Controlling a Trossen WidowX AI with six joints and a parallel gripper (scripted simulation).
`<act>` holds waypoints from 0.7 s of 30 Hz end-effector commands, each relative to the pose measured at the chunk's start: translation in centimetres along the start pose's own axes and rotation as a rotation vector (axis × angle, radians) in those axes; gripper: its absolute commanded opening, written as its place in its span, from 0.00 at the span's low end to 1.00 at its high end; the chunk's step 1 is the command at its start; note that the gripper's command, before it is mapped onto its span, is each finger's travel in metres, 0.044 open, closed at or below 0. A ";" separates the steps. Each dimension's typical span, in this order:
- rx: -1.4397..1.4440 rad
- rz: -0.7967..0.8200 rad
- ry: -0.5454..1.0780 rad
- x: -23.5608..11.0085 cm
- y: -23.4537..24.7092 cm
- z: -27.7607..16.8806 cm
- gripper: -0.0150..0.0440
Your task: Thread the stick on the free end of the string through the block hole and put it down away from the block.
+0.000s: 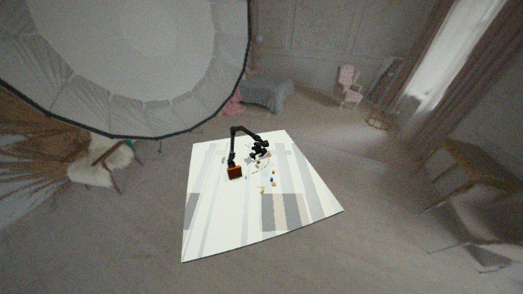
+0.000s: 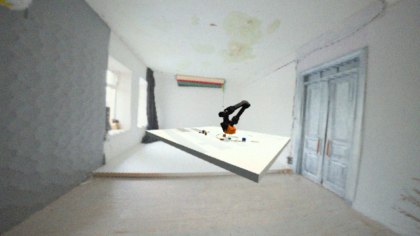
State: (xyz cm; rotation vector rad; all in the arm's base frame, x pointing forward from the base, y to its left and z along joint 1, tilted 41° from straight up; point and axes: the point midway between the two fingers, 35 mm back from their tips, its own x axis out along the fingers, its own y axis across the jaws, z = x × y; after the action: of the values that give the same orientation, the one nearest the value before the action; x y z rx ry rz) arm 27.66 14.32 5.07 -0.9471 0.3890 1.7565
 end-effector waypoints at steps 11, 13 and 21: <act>1.199 -0.001 -0.003 -0.7 0.1 -0.3 1.00; 1.399 -0.001 -0.002 -0.8 0.1 -0.4 1.00; 2.199 -0.001 -0.003 -1.2 0.2 -0.6 1.00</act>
State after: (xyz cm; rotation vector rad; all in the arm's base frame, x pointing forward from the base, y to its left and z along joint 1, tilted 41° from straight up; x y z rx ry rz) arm 27.74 13.66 5.33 0.0944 1.3622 1.0258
